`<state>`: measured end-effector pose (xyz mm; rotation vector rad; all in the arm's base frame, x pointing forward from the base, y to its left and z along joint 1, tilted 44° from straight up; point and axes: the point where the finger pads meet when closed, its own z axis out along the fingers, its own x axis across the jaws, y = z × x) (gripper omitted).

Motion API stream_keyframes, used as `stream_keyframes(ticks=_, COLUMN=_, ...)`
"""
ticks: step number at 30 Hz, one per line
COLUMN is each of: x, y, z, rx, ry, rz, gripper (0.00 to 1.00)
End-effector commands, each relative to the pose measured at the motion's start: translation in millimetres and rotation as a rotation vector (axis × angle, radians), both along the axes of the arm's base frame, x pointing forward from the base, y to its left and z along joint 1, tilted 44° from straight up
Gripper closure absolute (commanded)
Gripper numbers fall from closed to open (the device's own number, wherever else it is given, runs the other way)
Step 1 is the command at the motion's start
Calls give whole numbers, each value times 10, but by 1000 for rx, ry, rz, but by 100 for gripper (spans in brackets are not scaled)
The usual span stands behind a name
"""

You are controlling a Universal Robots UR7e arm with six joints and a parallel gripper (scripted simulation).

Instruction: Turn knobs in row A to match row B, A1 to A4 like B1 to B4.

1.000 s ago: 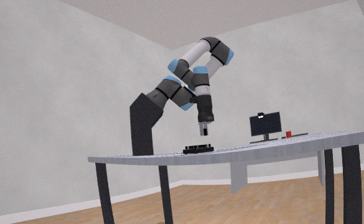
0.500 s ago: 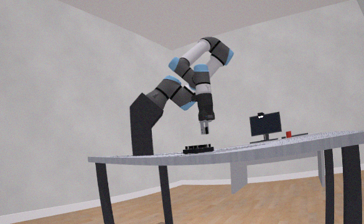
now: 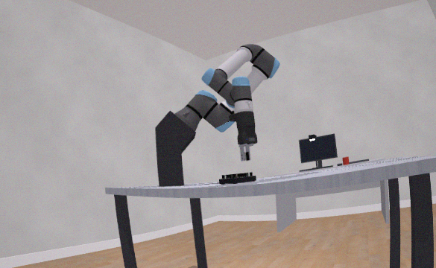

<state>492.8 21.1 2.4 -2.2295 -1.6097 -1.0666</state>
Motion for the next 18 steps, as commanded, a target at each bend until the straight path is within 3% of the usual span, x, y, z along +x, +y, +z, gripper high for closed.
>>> stream_keyframes(ticks=1, x=1, y=4, z=-3, rx=0, ry=1, rz=1, gripper=54)
stream_keyframes(ticks=18, x=16, y=20, z=-23, rx=0, ry=1, rz=2, gripper=54)
